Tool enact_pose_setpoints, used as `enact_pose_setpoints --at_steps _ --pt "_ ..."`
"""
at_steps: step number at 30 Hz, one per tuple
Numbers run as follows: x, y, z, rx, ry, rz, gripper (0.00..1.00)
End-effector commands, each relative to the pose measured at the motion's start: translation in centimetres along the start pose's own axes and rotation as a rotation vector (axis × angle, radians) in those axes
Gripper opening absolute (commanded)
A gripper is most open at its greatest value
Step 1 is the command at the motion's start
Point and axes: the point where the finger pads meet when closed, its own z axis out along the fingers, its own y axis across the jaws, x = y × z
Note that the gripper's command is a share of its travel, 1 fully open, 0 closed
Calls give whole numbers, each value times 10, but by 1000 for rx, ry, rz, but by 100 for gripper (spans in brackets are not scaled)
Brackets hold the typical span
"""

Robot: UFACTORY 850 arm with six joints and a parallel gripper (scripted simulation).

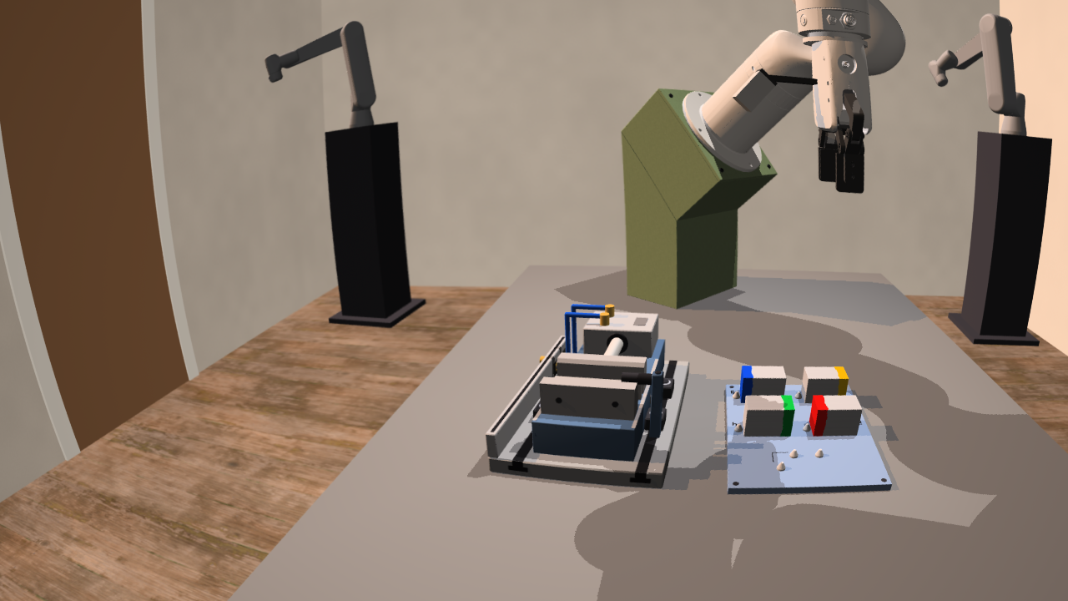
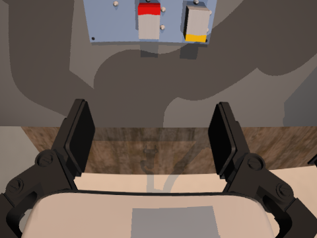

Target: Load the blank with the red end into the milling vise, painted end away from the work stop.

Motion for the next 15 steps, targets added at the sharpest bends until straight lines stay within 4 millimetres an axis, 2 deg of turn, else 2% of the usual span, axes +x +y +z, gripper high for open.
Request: enact_pose_setpoints --at_steps 1,9,15 --pt "14 16 -7 2 0 -1 100" --pt "18 21 -9 2 0 -1 100" --pt "30 36 -14 2 0 -1 100"
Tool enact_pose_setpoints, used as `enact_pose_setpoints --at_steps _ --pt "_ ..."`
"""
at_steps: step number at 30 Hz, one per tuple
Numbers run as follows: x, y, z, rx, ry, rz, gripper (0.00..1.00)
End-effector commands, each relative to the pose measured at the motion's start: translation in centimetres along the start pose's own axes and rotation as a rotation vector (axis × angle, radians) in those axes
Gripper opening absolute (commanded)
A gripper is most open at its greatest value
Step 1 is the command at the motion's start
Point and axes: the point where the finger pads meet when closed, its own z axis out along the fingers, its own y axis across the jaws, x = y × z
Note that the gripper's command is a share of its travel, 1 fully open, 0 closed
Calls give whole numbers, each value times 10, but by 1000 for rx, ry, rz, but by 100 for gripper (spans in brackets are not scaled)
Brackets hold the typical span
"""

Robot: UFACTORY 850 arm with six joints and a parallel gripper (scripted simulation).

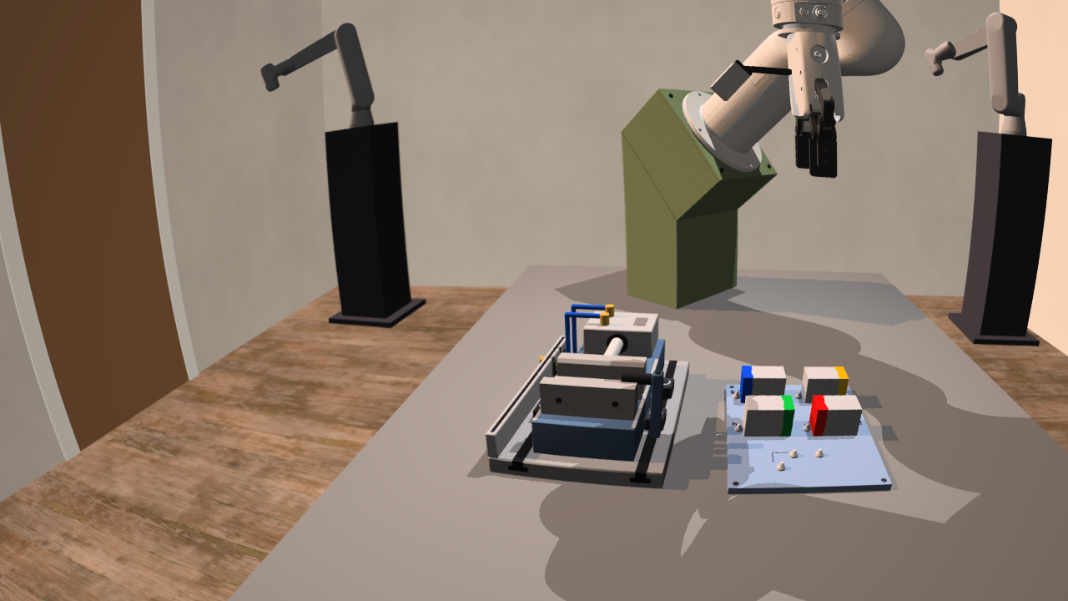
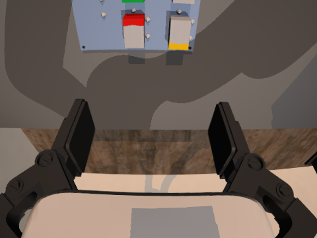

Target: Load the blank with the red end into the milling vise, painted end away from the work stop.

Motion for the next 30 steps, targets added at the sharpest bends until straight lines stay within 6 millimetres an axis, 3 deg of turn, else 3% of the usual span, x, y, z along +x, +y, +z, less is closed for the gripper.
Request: enact_pose_setpoints --at_steps 1,11,30 --pt "8 9 -4 1 0 0 100" --pt "14 16 -6 1 0 0 100" --pt "7 8 -3 1 1 0 100"
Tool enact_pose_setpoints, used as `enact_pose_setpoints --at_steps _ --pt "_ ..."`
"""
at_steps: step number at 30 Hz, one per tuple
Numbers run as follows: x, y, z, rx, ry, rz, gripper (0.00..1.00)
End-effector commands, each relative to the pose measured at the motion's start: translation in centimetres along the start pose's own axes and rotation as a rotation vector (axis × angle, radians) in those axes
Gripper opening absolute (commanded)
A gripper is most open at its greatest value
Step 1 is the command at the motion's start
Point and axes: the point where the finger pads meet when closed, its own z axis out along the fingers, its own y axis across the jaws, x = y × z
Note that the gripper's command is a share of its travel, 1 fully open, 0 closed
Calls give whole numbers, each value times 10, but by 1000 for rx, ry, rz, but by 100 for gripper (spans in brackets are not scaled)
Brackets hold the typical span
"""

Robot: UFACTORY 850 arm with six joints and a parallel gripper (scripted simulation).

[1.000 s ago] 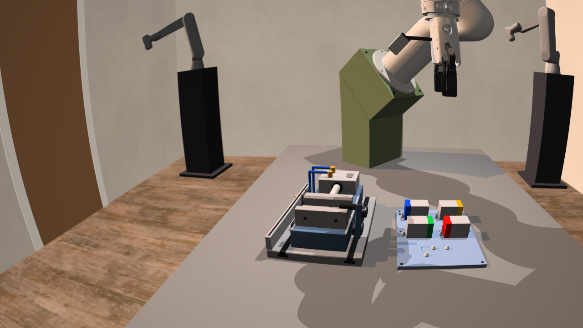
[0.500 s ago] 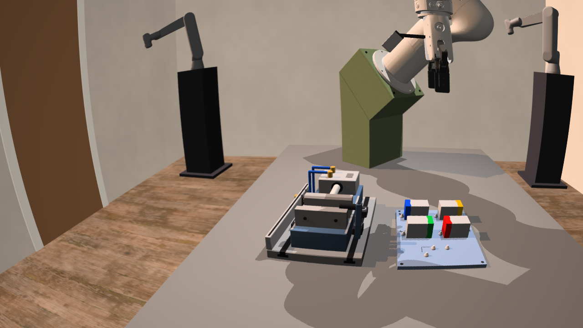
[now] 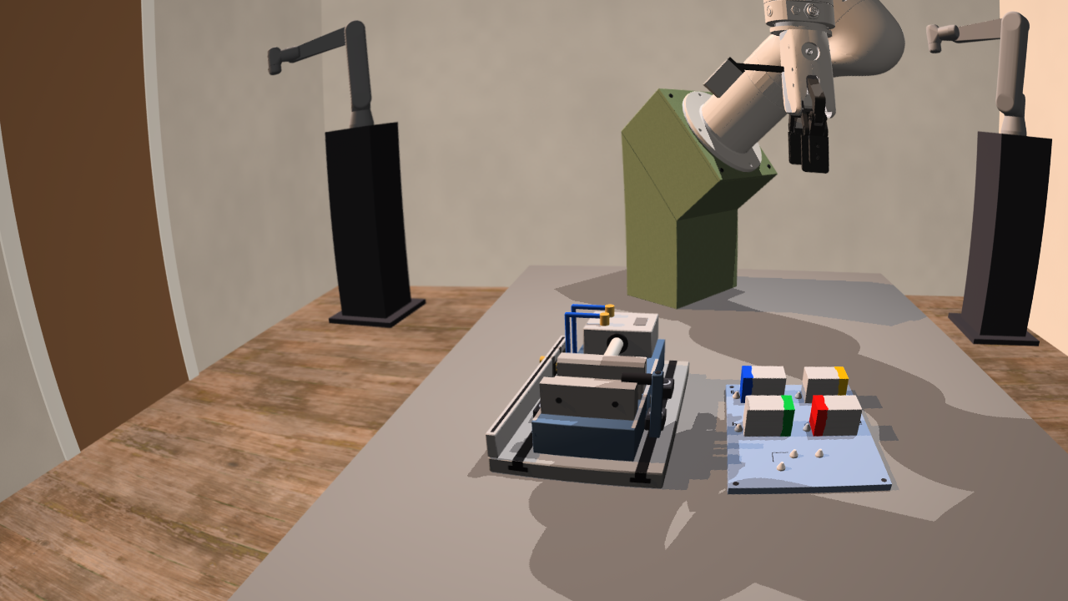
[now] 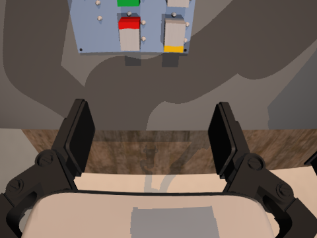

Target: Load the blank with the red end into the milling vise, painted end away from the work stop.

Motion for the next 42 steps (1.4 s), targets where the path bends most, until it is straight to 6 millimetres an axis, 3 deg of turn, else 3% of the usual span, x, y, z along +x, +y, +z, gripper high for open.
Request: enact_pose_setpoints --at_steps 1,42 --pt "-1 -2 0 1 0 -1 100" --pt "-5 -7 2 1 0 -1 100"
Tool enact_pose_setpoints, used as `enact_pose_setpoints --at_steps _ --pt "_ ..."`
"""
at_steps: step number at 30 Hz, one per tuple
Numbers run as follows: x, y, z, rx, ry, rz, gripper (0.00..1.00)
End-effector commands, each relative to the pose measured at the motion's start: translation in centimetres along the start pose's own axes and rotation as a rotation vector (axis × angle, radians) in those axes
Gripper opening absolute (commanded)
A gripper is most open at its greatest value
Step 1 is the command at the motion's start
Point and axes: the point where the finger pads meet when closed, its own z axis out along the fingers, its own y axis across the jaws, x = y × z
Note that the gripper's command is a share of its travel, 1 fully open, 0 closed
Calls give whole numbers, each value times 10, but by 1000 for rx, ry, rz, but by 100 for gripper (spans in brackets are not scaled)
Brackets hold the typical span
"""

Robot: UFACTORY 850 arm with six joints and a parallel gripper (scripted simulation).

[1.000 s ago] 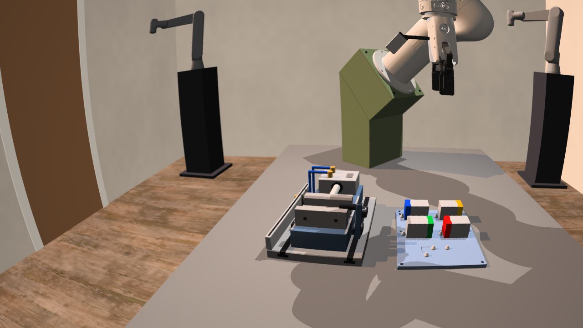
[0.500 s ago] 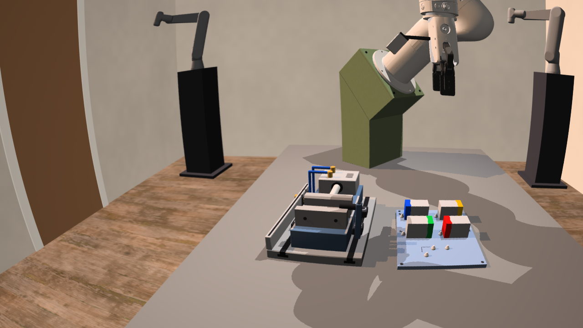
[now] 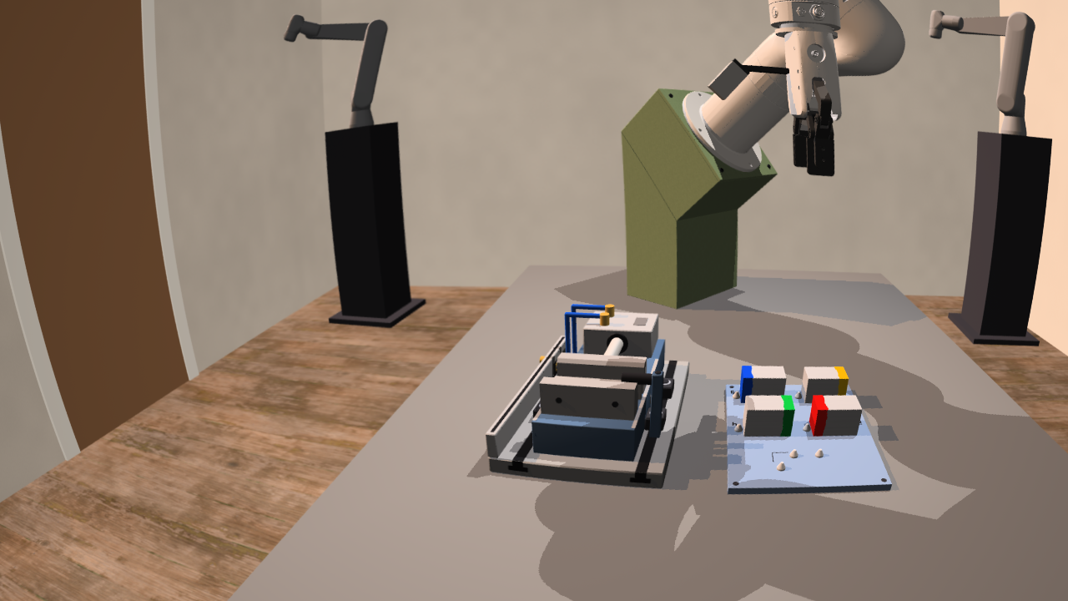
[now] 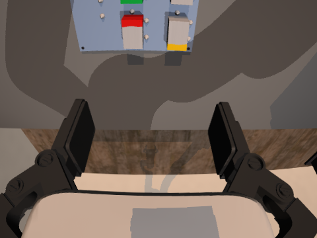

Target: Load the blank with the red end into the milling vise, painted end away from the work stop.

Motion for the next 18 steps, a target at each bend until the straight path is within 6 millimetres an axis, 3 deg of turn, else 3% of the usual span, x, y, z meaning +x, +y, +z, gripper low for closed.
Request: enact_pose_setpoints --at_steps 1,18 --pt "0 -1 0 1 0 0 100" --pt "-1 -2 0 1 0 0 100"
